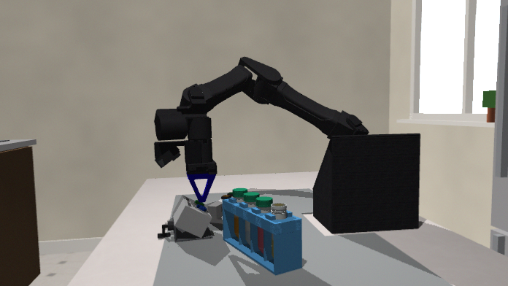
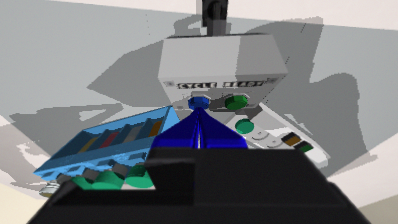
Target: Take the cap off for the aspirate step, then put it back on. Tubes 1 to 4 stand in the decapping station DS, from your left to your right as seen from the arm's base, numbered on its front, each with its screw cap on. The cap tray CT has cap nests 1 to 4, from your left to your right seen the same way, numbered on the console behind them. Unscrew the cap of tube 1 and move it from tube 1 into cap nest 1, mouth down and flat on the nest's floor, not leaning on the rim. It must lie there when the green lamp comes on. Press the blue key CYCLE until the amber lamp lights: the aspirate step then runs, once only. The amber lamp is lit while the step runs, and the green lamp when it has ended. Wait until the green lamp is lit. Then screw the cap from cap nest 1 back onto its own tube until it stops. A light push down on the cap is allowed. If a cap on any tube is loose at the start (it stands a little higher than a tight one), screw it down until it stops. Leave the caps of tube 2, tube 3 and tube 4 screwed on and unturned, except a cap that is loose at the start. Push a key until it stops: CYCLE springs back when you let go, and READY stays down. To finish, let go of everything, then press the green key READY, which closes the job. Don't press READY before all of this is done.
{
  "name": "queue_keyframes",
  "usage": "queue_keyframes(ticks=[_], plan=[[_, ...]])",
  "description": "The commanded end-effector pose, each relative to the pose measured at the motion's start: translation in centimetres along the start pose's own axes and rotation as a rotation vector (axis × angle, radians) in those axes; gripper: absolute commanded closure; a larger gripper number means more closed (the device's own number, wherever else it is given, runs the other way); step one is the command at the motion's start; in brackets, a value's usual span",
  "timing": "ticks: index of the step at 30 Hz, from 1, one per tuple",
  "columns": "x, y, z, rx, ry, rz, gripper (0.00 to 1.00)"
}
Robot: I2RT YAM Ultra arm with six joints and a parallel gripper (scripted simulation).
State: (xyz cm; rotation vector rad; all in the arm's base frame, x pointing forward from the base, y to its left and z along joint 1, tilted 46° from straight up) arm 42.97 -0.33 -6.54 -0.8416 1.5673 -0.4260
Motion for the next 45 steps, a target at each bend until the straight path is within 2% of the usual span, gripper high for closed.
queue_keyframes(ticks=[1, 25, 45], plan=[[-0.8, 0.3, 0.3, -0.005, -0.020, -0.003, 1.00], [-1.0, 0.4, 0.3, -0.005, -0.020, -0.003, 1.00], [0.2, 0.4, 0.4, -0.005, -0.020, -0.003, 1.00]])
Point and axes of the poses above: the point where the finger pads meet when closed, its own x axis out along the fingers, its own y axis across the jaws, z = x × y, the point moved 1 cm from there along -x, back along the fingers, and after that the axes turned 10 degrees about -x, right-handed, at the moved point
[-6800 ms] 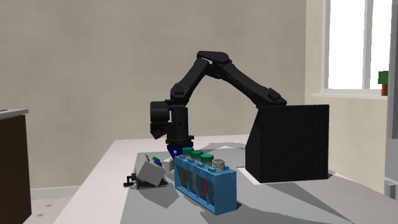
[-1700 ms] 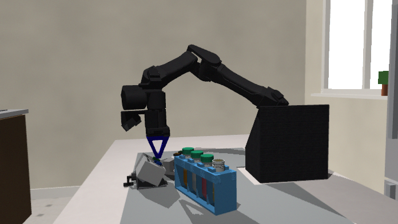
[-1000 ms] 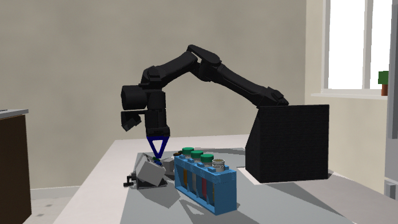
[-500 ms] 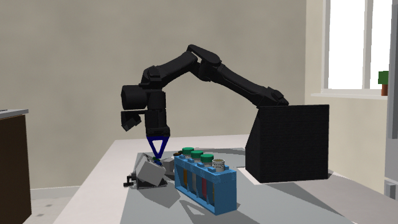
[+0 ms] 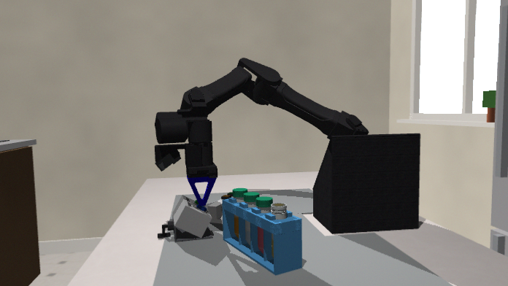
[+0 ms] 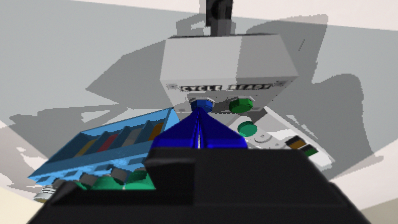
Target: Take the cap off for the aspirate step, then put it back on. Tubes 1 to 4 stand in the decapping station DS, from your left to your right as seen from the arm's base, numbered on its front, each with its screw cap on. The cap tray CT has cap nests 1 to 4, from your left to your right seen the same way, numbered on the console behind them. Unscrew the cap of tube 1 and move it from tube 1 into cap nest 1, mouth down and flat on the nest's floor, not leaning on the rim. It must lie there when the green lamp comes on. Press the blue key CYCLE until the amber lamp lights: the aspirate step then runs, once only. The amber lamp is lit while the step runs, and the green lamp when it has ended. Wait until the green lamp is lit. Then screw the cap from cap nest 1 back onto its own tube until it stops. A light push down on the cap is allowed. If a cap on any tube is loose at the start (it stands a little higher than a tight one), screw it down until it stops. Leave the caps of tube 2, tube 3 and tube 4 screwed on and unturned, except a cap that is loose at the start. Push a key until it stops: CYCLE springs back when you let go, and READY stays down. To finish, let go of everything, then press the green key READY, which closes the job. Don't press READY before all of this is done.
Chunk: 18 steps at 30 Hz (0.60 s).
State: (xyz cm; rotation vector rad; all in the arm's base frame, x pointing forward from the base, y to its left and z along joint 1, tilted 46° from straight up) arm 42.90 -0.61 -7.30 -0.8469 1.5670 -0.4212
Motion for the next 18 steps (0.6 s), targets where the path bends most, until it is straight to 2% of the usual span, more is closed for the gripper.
queue_keyframes(ticks=[1, 18], plan=[[-0.45, 0.01, 0.35, 0.001, -0.018, -0.002, 1.00], [-0.28, 0.01, 0.36, 0.001, -0.018, -0.002, 1.00]])
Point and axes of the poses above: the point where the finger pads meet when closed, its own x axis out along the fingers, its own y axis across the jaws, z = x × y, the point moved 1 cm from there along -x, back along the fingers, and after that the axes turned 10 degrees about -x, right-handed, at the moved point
